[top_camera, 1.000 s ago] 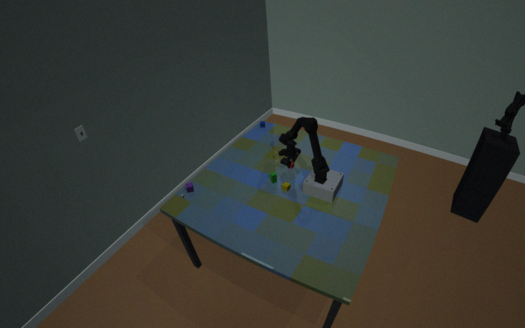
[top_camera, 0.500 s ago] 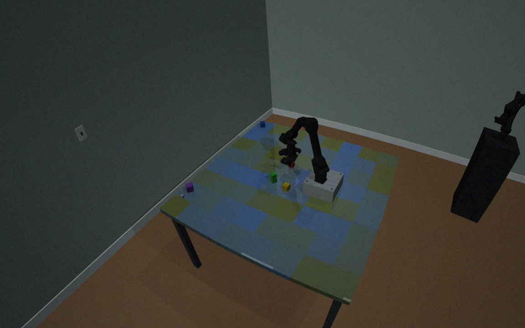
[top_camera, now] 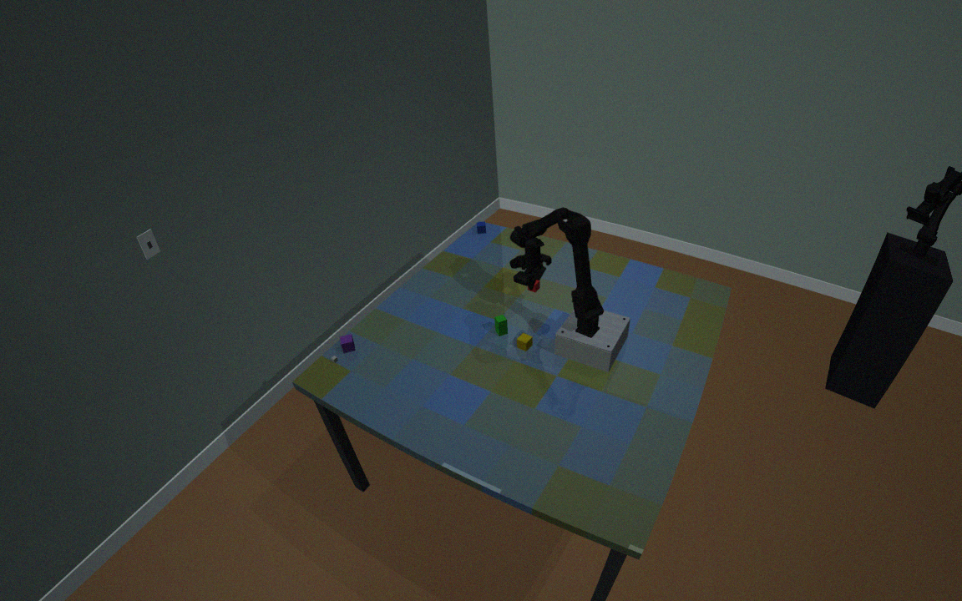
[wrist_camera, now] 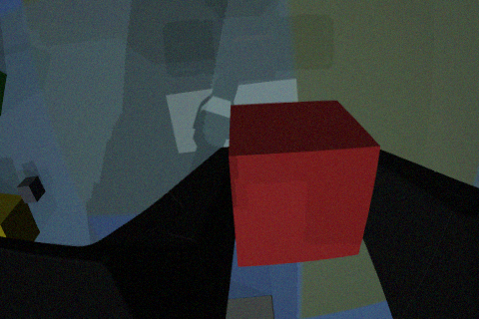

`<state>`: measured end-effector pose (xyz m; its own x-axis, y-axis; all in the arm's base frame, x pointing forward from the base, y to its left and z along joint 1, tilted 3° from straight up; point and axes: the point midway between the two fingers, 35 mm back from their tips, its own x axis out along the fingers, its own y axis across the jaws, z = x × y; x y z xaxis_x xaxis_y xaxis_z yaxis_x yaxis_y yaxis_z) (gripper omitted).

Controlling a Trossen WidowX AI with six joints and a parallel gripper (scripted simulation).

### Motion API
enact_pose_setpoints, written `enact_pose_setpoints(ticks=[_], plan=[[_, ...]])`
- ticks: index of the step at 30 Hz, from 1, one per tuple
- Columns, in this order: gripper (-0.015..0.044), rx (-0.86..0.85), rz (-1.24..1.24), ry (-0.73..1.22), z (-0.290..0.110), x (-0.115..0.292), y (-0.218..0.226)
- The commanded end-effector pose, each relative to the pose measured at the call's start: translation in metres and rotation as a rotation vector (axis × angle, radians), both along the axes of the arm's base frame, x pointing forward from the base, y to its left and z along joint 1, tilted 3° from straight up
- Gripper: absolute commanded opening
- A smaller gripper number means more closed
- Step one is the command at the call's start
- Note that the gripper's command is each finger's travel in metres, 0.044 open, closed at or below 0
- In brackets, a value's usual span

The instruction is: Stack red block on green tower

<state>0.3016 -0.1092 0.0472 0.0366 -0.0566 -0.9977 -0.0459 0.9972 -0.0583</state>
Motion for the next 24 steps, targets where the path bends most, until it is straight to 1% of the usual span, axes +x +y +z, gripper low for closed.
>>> enact_pose_setpoints(ticks=[1, 5, 14, 24], plan=[[0.0, 0.001, -0.005, -0.007, 0.022, 0.001, 0.001], [0.0, 0.001, -0.005, -0.007, 0.036, 0.0, 0.002], [0.0, 0.0, -0.002, -0.006, 0.037, 0.0, 0.003], [0.0, -0.009, 0.029, 0.002, 0.035, 0.009, 0.04]])
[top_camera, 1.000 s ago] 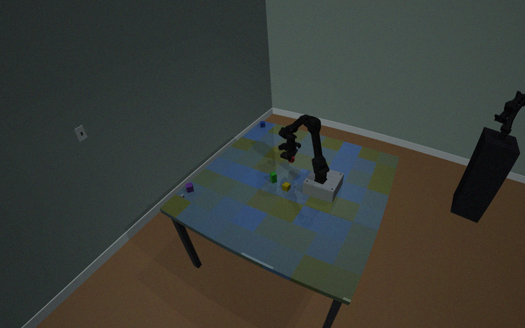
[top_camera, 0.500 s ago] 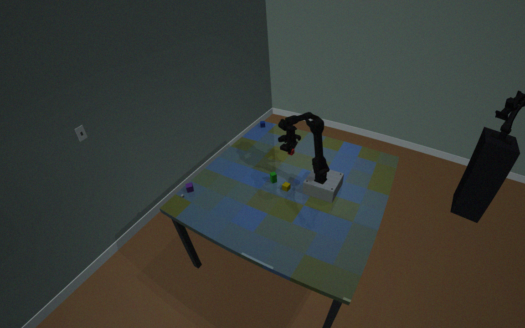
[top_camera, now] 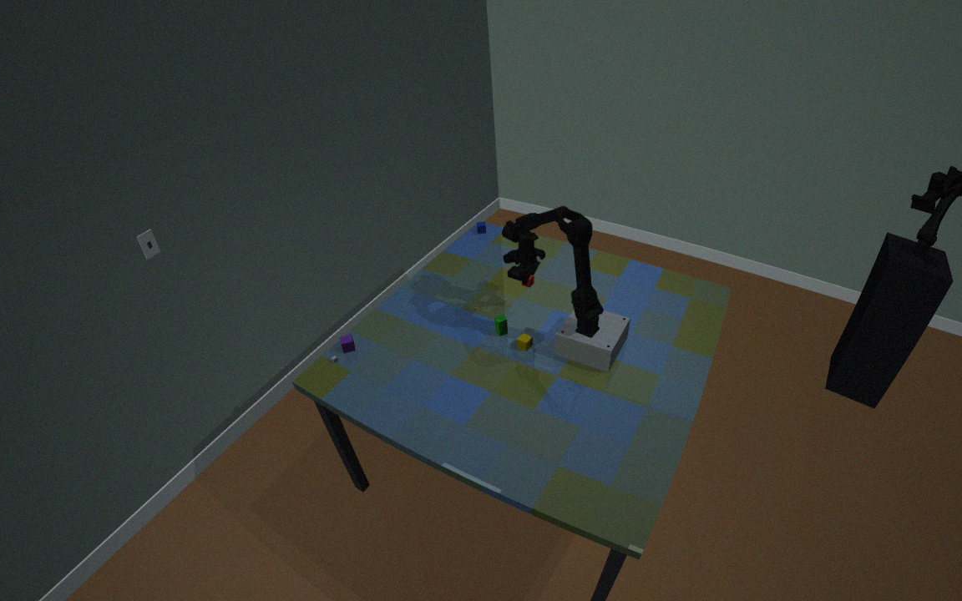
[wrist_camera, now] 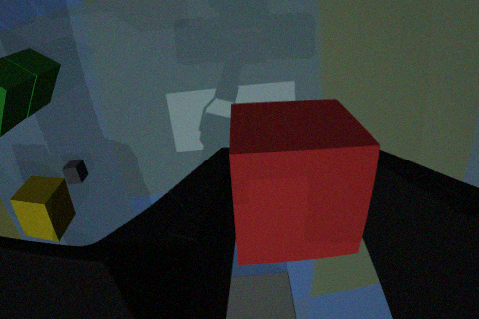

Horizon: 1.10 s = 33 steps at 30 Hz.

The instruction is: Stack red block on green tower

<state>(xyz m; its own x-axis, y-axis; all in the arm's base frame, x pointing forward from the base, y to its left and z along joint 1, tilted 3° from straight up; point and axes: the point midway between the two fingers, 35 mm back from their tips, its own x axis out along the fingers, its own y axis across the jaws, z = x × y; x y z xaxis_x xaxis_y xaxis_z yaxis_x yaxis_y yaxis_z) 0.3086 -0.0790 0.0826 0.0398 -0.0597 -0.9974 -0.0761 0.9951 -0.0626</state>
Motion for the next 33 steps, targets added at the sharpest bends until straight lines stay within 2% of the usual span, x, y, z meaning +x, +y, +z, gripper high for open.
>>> enact_pose_setpoints(ticks=[1, 15, 28, 33], plan=[[0.0, -0.004, -0.003, 0.002, 0.0, 0.003, 0.015], [0.0, 0.009, -0.018, -0.003, -0.004, 0.011, 0.092], [0.0, 0.02, -0.033, -0.006, -0.008, 0.002, 0.165], [0.0, 0.021, -0.035, -0.006, -0.009, 0.0, 0.173]])
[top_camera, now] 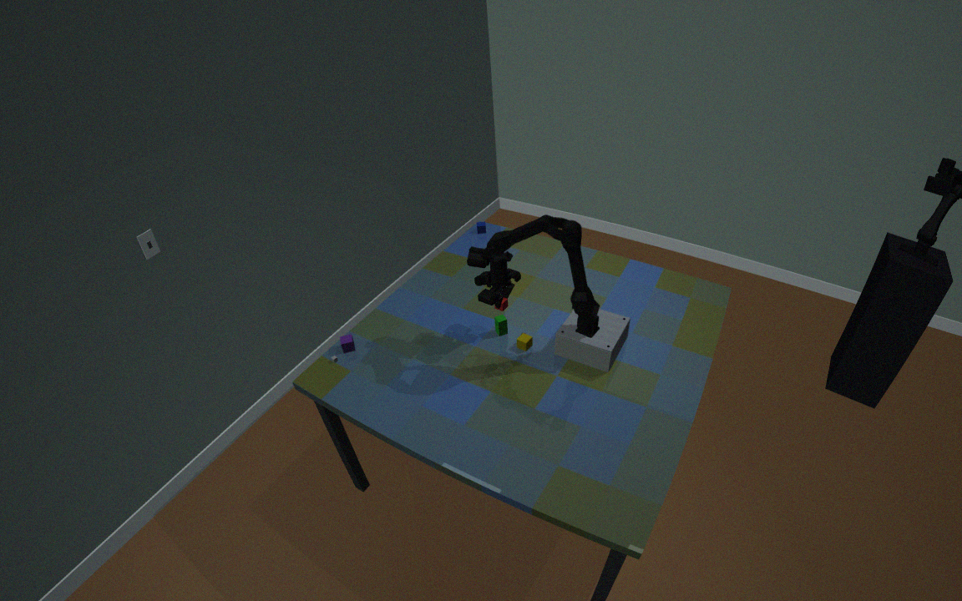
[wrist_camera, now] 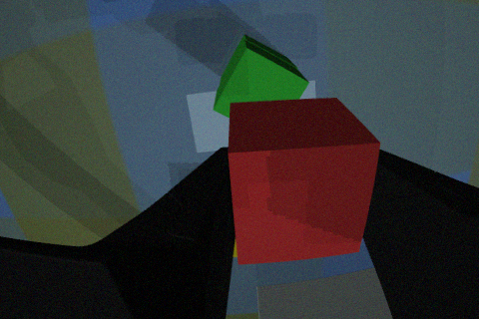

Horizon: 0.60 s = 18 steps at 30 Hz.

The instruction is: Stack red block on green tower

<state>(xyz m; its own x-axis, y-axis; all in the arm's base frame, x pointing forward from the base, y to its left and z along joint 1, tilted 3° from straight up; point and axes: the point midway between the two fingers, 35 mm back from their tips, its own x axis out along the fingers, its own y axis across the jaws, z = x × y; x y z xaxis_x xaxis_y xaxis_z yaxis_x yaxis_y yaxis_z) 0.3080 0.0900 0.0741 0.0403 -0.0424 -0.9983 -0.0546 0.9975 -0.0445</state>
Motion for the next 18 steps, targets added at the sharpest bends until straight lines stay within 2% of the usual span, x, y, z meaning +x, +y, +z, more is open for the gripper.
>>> enact_pose_setpoints(ticks=[1, 18], plan=[[0.0, 0.003, -0.013, -0.004, -0.004, 0.001, 0.004], [0.0, 0.003, -0.013, -0.004, -0.05, 0.004, 0.001]])
